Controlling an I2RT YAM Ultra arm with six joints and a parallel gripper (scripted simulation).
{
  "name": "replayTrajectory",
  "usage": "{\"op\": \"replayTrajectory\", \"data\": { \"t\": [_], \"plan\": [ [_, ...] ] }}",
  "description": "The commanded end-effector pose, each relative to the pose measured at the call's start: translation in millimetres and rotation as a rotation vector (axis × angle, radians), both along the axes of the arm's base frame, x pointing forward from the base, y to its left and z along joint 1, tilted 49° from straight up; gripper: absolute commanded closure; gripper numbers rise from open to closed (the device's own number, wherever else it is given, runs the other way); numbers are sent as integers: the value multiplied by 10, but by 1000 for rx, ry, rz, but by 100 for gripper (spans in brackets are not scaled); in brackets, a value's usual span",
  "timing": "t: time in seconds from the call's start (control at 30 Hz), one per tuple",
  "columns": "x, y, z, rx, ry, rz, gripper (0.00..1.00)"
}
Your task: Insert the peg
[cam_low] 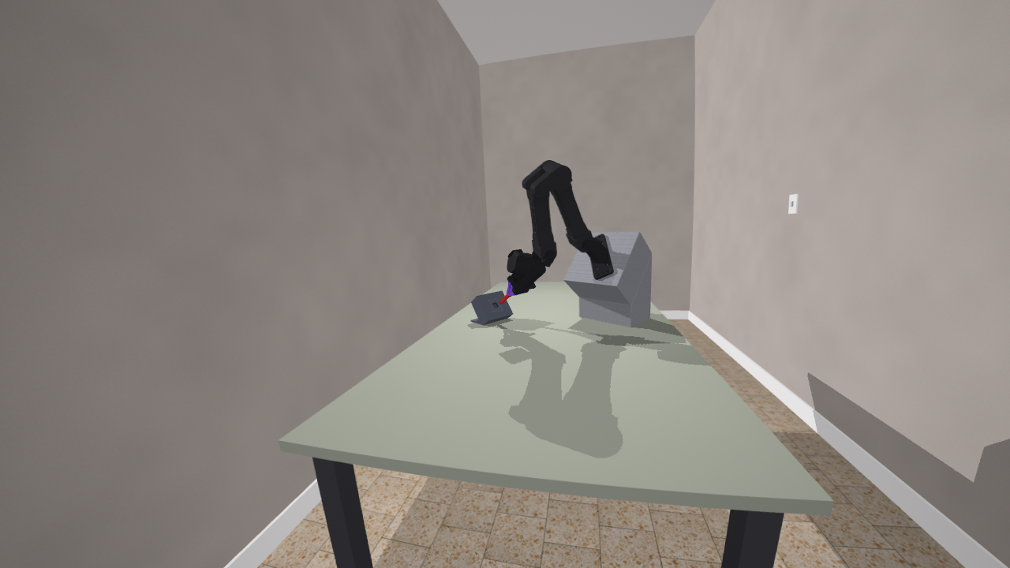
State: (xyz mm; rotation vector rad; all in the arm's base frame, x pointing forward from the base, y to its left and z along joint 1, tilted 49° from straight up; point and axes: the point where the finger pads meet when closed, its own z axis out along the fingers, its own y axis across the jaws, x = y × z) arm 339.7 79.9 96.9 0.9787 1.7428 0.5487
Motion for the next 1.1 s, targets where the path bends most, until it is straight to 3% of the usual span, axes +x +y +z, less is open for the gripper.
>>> {"op": "replayTrajectory", "data": {
  "t": [0.0,0.33,1.07],
  "plan": [
    [67,-23,70,2,-19,-14,100],
    [39,12,174,3,-19,-14,100],
    [160,6,145,2,-19,-14,100]
  ]
}}
